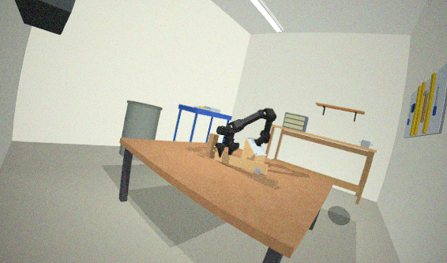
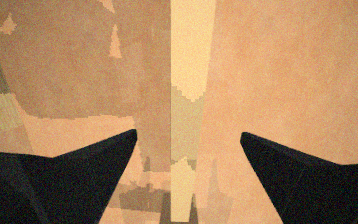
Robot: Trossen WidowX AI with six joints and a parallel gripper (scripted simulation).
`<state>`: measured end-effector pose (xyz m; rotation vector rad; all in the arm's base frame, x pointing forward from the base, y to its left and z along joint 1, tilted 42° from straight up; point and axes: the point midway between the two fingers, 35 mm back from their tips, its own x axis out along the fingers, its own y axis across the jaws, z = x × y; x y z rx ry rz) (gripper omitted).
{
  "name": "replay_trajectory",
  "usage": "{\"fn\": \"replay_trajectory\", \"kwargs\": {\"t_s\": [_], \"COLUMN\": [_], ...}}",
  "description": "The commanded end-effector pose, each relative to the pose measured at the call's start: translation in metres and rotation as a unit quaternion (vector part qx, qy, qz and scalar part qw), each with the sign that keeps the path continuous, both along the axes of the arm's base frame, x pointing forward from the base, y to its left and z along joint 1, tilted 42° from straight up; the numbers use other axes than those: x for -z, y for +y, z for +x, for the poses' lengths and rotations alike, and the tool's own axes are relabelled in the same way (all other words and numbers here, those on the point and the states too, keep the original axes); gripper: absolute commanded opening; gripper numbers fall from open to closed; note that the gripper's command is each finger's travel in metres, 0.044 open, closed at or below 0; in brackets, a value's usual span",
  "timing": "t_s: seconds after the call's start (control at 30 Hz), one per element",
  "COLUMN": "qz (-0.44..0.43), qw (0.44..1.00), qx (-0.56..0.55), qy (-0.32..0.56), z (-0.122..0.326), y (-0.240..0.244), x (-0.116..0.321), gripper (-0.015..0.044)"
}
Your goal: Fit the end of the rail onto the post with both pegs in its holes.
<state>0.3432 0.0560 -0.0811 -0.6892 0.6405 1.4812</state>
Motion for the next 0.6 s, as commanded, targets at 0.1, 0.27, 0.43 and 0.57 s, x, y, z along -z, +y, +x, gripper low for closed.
{"fn": "replay_trajectory", "kwargs": {"t_s": [0.1, 0.27, 0.43, 0.57], "qz": [0.004, 0.004, 0.005, 0.005], "qw": [1.000, 1.000, 1.000, 1.000], "qx": [0.001, 0.001, 0.001, 0.001], "qy": [0.006, 0.006, 0.006, 0.006], "z": [-0.004, -0.004, -0.005, -0.005], "y": [0.009, 0.015, 0.018, 0.018], "x": [0.010, 0.016, 0.018, 0.018], "gripper": [0.0440, 0.0440, 0.0414, 0.0309]}}
